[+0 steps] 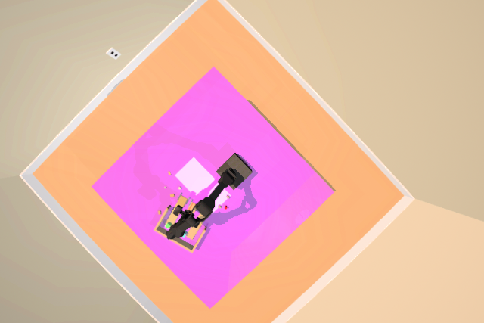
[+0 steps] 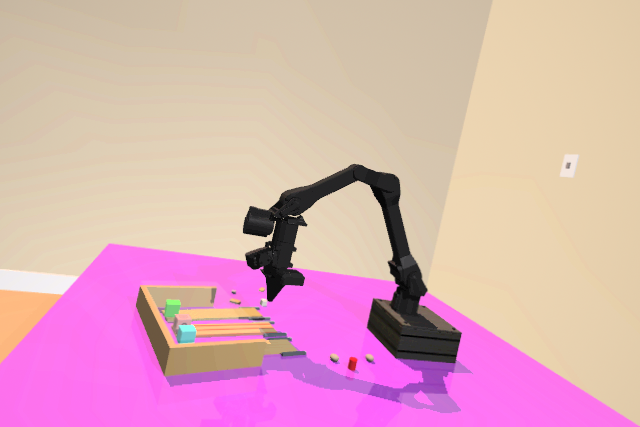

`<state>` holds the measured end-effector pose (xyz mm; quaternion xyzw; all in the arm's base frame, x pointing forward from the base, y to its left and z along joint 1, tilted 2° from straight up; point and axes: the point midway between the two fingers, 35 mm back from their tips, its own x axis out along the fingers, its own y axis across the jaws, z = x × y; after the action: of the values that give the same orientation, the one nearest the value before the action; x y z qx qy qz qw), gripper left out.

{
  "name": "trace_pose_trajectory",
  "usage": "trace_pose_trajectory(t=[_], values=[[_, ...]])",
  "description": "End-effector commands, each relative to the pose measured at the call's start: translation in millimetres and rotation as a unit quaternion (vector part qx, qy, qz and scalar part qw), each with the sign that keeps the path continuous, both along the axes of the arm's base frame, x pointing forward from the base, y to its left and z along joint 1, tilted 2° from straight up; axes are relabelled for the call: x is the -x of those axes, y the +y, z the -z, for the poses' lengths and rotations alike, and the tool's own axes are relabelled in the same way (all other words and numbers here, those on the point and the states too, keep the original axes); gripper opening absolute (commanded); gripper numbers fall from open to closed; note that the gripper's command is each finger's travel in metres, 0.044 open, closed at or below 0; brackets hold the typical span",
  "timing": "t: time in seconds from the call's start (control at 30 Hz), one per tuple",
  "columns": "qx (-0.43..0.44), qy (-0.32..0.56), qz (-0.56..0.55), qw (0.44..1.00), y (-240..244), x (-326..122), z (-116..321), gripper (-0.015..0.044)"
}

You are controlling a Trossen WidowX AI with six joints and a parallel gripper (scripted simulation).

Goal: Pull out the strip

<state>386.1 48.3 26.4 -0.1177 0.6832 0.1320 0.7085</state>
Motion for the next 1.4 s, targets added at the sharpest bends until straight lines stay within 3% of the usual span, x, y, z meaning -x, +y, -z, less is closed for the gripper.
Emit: trace_pose_trajectory(t=[0.0,1.37], values=[[0.003,0.009,-0.007,1.0,-1,-3,0,0.0],[0.003,0.01,-0.007,1.0,-3,-2,66,0.0]])
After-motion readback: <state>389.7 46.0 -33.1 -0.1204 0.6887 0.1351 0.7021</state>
